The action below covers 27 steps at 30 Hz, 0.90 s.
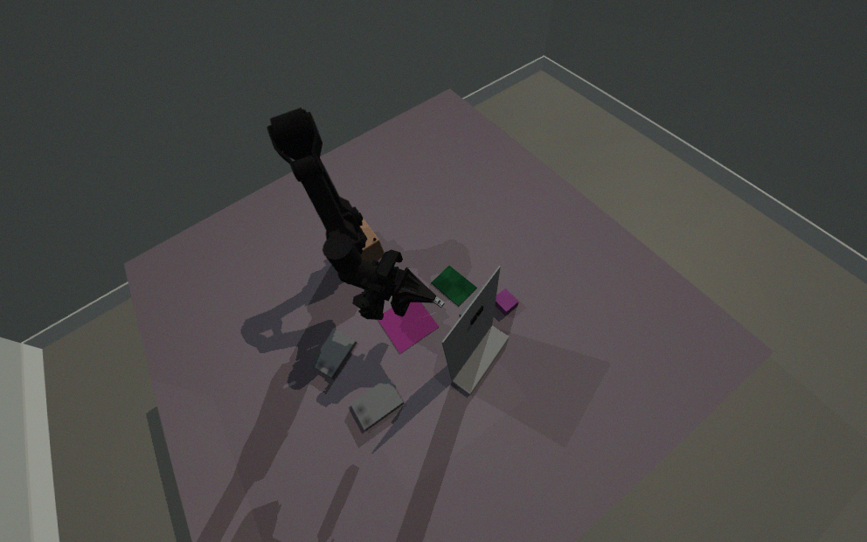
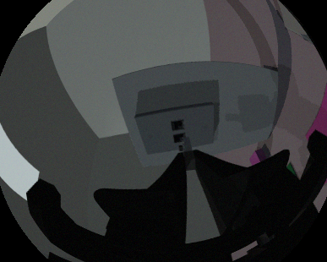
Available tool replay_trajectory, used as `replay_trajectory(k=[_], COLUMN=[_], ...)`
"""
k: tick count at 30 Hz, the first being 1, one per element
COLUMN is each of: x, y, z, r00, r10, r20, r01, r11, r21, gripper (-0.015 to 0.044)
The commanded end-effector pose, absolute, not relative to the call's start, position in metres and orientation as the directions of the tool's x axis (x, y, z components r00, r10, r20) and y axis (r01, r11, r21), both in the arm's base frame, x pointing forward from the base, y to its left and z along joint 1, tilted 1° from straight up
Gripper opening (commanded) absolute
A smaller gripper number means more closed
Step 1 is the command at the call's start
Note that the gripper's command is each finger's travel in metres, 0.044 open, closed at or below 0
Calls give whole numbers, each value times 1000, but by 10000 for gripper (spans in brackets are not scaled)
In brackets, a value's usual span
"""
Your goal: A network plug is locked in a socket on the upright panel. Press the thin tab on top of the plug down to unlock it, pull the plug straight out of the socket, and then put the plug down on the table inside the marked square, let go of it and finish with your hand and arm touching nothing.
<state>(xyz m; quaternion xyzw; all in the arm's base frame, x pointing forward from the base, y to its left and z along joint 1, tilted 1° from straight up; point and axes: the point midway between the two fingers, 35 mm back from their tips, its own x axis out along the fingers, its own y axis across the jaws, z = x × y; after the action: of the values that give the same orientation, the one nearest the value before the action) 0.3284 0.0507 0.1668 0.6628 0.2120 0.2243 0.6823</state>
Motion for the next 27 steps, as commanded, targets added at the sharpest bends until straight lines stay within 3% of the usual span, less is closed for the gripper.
replay_trajectory(k=[1, 27], x=[327, 306], y=[50, 50], z=[176, 223], r00=[809, 807], r10=[588, 590], r20=[13, 11], r01=[-32, -28], r11=[22, 20], r21=[999, 999], gripper=[0, 0])
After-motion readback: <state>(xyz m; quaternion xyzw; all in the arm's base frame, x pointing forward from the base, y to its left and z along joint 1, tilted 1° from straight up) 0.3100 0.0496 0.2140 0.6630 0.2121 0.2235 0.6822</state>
